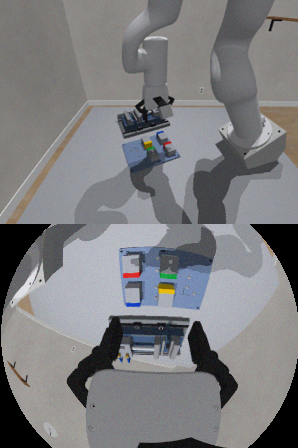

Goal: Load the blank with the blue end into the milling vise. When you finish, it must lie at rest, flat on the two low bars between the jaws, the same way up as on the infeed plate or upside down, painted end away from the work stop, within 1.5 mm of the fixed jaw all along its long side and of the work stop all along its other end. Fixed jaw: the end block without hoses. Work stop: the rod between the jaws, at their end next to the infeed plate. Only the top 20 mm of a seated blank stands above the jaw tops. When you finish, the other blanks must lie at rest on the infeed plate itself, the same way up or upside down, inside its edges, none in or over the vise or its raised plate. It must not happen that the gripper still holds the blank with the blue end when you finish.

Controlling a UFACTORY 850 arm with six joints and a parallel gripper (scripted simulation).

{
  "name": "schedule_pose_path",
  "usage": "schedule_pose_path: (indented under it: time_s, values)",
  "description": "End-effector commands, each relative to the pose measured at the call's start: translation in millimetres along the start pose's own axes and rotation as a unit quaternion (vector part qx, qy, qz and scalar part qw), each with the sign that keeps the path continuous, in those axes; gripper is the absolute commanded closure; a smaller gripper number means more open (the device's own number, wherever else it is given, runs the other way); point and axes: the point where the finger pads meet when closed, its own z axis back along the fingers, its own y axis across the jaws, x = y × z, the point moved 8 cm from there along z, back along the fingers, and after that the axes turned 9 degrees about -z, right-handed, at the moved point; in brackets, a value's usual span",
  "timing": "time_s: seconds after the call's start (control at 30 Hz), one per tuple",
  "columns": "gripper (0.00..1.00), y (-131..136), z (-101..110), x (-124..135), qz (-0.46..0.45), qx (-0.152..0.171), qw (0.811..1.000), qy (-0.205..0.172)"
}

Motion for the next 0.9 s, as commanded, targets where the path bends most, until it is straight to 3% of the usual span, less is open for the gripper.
schedule_pose_path:
  time_s: [0.0, 0.4, 0.73, 0.87]
  values:
    - [0.0, 0.5, 0.3, 0.2, 0.0, 0.001, 1.0, 0.0]
    - [0.0, 0.5, 0.3, 0.2, 0.0, 0.001, 1.0, 0.0]
    - [0.0, 0.4, -59.6, -2.4, 0.0, 0.001, 1.0, 0.0]
    - [0.0, 0.4, -59.6, -2.4, 0.0, 0.001, 1.0, 0.0]
